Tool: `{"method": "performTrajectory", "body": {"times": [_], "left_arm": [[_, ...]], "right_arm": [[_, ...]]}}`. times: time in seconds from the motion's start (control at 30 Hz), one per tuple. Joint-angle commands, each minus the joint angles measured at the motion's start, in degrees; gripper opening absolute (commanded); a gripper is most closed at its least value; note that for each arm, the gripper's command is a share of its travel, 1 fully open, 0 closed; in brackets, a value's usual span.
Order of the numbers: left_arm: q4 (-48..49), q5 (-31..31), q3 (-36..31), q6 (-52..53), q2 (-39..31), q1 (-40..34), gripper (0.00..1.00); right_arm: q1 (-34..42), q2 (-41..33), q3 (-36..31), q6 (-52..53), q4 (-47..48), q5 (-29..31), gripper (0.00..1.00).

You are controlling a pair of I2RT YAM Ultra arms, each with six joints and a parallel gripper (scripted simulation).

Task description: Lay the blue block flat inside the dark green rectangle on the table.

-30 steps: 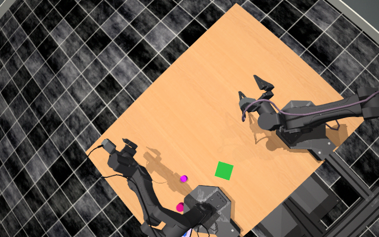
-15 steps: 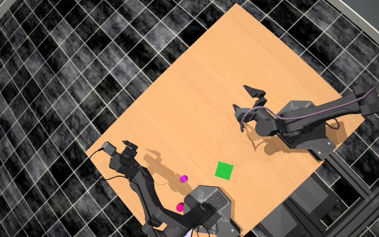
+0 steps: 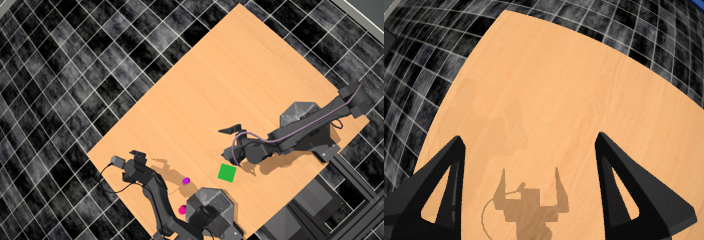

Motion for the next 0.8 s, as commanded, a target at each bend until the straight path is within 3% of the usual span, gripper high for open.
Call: {"method": "performTrajectory", "body": {"times": [0.0,0.2,0.27,0.47,0.77], "left_arm": [[-2.35,-7.17,-2.75,-6.88,-2.98,-1.36,1.0],[-6.83,-16.11,-7.37,-17.52,-6.89,-3.52,1.0],[-6.83,-16.11,-7.37,-17.52,-6.89,-3.52,1.0],[-15.87,-24.8,-10.4,-32.32,-10.66,-5.58,1.0],[-32.91,-30.69,-12.89,-54.81,-14.36,-6.84,1.0]], "right_arm": [[3.11,3.33,5.5,3.99,-1.46,-10.11,1.0],[8.94,10.81,12.54,7.99,-3.69,-21.84,1.0],[8.94,10.81,12.54,7.99,-3.69,-21.84,1.0],[13.8,17.82,19.09,11.1,-5.02,-31.54,1.0],[16.5,22.01,23.46,11.37,-4.41,-33.13,1.0]]}}
